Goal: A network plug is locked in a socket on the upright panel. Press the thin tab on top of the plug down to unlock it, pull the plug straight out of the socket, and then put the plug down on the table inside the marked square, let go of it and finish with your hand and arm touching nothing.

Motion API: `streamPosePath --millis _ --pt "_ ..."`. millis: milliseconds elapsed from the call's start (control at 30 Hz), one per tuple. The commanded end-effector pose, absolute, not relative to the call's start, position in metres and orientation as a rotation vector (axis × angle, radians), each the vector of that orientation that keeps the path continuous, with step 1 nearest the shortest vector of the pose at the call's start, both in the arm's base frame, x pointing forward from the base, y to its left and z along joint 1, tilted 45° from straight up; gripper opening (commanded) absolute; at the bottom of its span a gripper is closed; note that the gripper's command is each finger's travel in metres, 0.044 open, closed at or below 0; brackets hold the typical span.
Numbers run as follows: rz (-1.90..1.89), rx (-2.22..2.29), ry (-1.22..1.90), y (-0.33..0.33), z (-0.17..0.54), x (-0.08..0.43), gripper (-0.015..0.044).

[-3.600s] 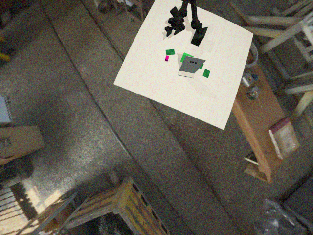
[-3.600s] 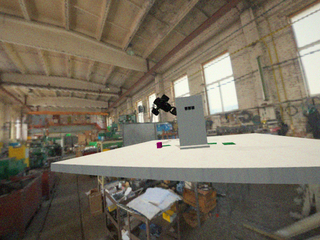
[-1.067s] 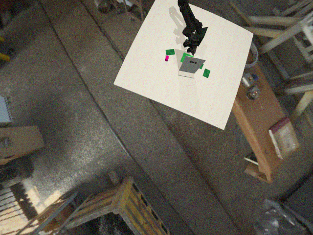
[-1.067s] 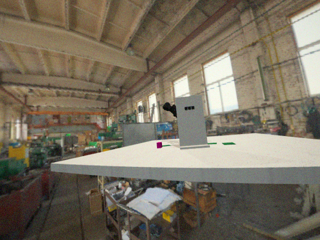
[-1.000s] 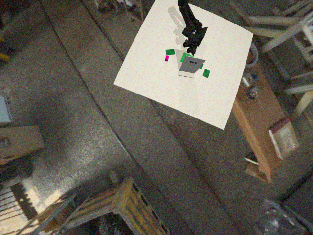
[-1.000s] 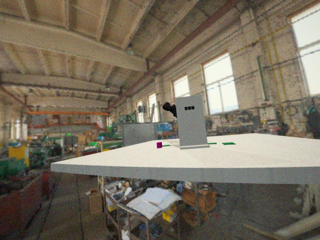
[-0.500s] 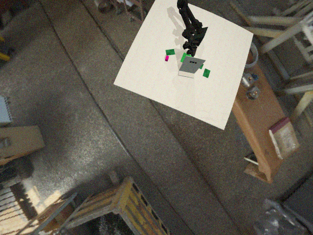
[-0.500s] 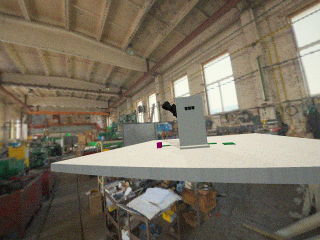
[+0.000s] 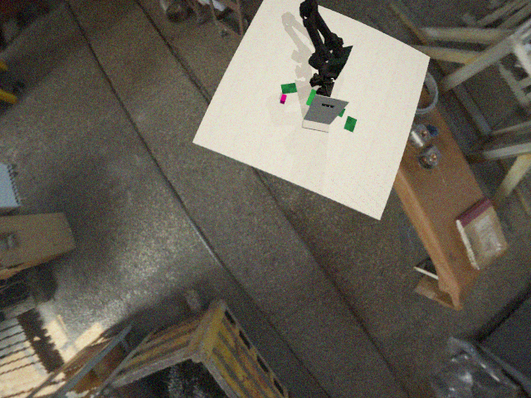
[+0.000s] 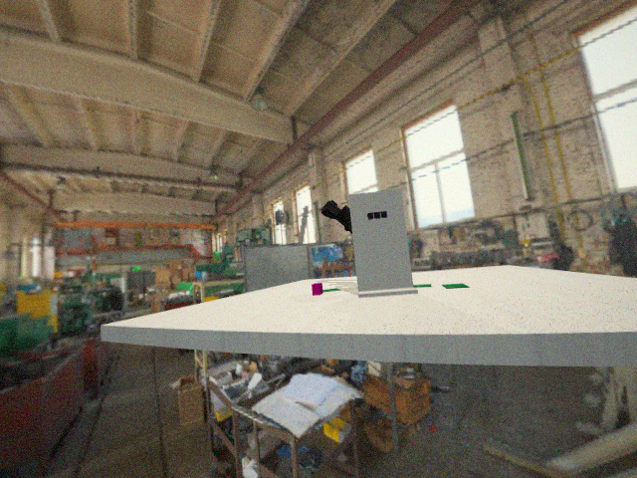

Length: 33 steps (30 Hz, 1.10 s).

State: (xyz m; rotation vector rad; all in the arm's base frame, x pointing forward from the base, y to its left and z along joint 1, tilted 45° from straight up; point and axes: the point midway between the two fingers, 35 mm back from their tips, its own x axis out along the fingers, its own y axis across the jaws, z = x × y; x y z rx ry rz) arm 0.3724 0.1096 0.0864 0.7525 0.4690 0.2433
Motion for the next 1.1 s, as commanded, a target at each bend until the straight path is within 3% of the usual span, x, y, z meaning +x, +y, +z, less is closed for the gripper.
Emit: streamPosePath --millis 0,267,367,733,1067 --pt "0.244 0.756 0.476 0.1113 0.0826 0.3779 0.0156" --pt "0.244 0.756 0.476 0.1130 0.0802 0.3859 0.0156" --pt "0.244 0.756 0.476 0.1130 0.0802 0.3859 0.0077" --pt "0.244 0.756 0.476 0.1130 0.0802 0.3859 0.0004" --pt "0.244 0.756 0.476 0.1118 0.0814 0.3826 0.0000"
